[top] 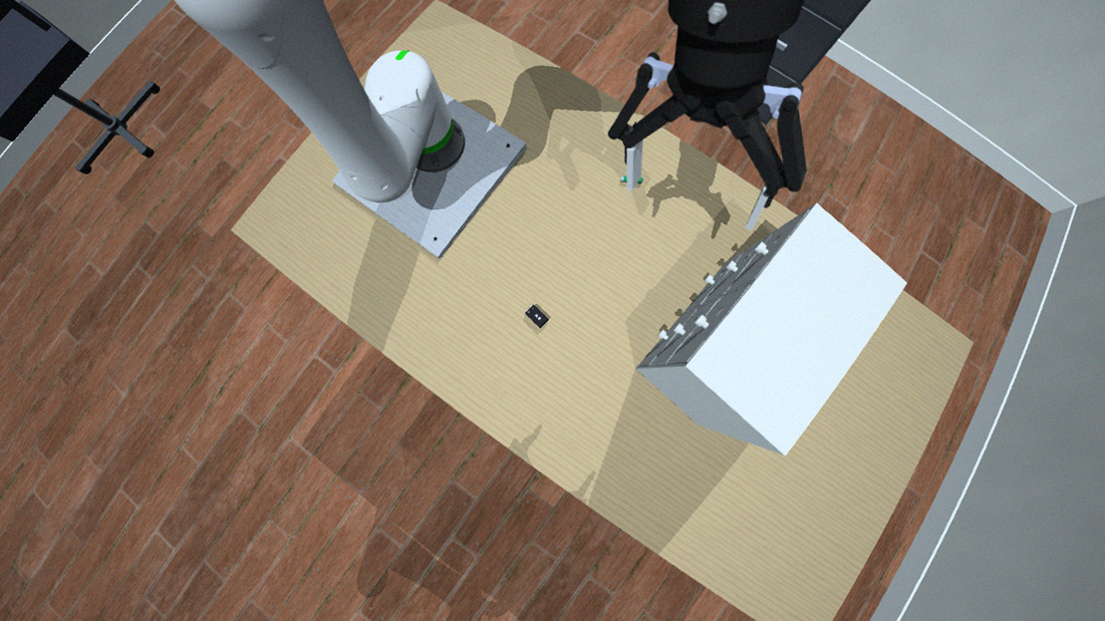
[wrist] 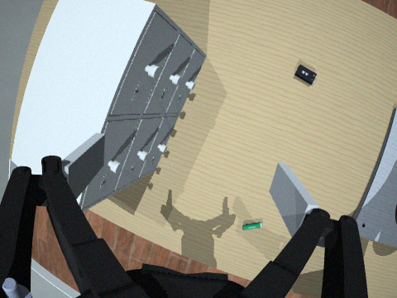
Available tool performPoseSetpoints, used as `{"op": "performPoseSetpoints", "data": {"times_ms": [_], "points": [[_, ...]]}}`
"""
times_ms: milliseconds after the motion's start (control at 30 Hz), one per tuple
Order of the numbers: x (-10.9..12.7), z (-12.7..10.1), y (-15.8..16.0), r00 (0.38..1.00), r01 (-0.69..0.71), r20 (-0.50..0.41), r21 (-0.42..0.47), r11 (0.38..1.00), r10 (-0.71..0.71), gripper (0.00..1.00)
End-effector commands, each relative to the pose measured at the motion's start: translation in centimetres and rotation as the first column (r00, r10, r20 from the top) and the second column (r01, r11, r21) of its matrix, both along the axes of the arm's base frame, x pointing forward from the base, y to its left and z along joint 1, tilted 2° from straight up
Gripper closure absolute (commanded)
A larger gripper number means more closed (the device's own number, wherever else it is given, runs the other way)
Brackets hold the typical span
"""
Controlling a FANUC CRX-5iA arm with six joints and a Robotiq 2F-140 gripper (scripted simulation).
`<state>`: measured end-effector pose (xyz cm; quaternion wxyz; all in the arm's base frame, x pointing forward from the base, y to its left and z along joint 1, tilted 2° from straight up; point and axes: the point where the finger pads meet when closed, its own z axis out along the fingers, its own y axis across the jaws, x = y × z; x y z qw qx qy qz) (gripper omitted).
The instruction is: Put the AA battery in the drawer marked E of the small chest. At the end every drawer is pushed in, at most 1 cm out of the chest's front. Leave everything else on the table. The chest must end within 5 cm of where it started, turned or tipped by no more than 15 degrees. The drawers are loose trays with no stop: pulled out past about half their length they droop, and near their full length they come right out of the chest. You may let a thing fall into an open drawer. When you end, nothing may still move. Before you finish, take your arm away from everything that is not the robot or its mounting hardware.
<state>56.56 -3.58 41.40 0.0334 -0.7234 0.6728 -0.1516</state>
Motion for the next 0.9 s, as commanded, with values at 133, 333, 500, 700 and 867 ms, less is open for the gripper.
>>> {"op": "performPoseSetpoints", "data": {"times_ms": [133,333,500,700,867], "points": [[-9.0,-2.3,-3.1,0.968,0.127,-0.229,0.112,0.986,-0.099,0.00],[-10.6,-2.4,-3.3,0.958,0.147,-0.266,0.129,0.981,-0.108,0.00],[-10.6,-2.4,-3.4,0.958,0.147,-0.267,0.129,0.981,-0.108,0.00],[-10.6,-2.4,-3.4,0.958,0.147,-0.267,0.129,0.981,-0.108,0.00],[-10.6,-2.4,-3.4,0.958,0.147,-0.267,0.129,0.981,-0.108,0.00]]}}
